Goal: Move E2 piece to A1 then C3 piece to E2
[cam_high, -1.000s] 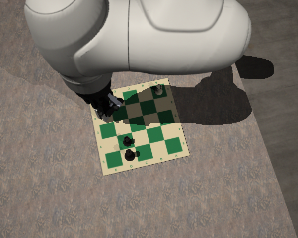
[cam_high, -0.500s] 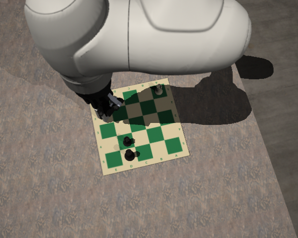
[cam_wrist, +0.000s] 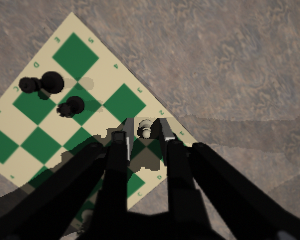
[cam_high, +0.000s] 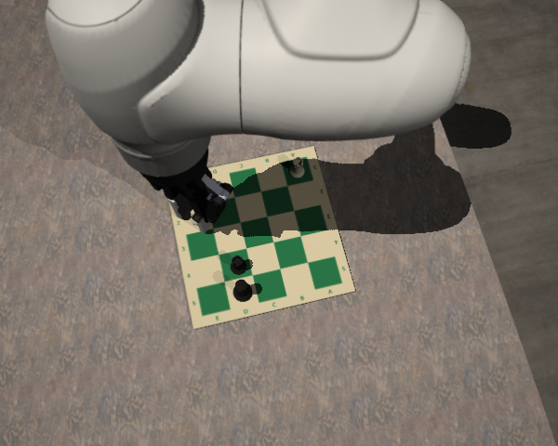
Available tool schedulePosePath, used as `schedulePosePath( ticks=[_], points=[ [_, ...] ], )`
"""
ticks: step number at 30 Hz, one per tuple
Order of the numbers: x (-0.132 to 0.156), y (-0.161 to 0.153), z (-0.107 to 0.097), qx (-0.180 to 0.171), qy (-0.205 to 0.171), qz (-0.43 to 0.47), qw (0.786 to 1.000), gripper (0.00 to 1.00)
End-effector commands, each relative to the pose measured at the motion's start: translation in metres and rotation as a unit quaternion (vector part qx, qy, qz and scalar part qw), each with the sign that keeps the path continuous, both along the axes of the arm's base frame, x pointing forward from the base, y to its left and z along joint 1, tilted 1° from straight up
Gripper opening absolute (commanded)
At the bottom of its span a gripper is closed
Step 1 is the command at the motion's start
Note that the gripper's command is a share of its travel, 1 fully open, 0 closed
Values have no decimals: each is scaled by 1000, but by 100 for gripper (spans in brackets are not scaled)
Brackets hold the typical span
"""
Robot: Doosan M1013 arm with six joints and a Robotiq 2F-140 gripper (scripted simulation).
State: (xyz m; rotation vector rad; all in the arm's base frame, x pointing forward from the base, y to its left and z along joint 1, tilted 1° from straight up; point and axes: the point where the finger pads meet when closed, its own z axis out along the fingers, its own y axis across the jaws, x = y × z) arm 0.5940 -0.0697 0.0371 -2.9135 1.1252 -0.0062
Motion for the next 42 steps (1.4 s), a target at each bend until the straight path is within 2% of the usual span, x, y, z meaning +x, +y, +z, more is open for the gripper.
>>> schedulePosePath(
  ticks=[1, 11, 18, 33, 42],
  points=[
    [0, 0, 0, 0, 0, 0, 1000, 20],
    [0, 0, 1, 0, 0, 0, 1000, 20],
    [0, 0, 10, 0, 0, 0, 1000, 20],
    [-1, -1, 81, 0, 0, 0, 1000, 20],
    [-1, -1, 90, 0, 0, 0, 1000, 20]
  ],
)
